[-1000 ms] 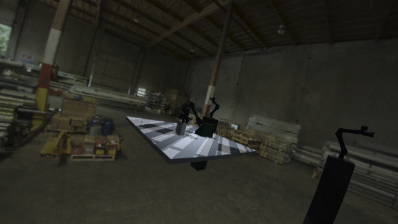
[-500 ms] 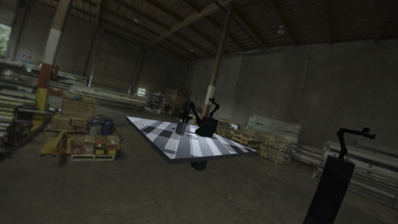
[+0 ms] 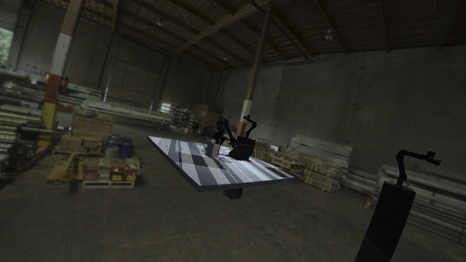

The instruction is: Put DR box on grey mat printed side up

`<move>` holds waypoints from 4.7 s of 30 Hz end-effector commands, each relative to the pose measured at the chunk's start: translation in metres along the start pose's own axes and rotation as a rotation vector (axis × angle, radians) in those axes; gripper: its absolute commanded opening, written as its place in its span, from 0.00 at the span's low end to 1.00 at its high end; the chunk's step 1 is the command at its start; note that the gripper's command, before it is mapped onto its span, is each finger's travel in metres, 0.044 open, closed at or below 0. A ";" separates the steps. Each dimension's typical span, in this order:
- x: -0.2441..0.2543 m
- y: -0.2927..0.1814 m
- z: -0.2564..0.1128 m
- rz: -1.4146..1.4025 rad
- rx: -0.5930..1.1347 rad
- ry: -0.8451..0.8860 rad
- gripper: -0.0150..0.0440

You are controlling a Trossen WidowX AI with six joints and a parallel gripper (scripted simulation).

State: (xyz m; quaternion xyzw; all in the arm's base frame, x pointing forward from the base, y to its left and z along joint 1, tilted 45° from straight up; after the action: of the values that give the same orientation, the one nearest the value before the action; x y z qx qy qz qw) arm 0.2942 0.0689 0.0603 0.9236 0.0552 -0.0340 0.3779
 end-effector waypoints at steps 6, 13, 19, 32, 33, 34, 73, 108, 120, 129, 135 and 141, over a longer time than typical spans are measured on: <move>-0.008 -0.020 -0.002 0.013 0.005 0.004 0.52; -0.015 -0.035 -0.003 0.023 0.005 0.004 0.52; -0.022 -0.047 -0.004 0.032 0.004 0.004 0.52; -0.028 -0.057 0.001 0.041 0.002 0.003 0.52; -0.028 -0.057 0.002 0.041 0.002 0.003 0.52; -0.028 -0.057 0.004 0.041 0.002 0.003 0.52; -0.047 -0.056 -0.028 0.048 0.034 0.261 0.66; -0.060 -0.053 -0.046 -0.269 0.004 0.412 1.00; -0.065 -0.050 -0.043 -0.443 0.007 0.498 1.00; -0.069 -0.046 -0.040 -0.610 -0.012 0.590 1.00; -0.071 -0.045 -0.039 -0.671 -0.025 0.626 1.00; -0.072 -0.042 -0.037 -0.758 -0.020 0.662 1.00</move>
State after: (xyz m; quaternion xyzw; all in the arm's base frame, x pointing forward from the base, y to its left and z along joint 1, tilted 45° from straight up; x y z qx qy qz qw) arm 0.2181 0.1208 0.0646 0.8048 0.4857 0.1257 0.3171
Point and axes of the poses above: the point midway between the two fingers, 35 mm back from their tips, its own z axis out along the fingers, its own x axis across the jaws, y = z × x, the point moved 4 cm from there along -z, back along the fingers, and after that the axes turned 8 degrees about -z, right-handed, at the moved point
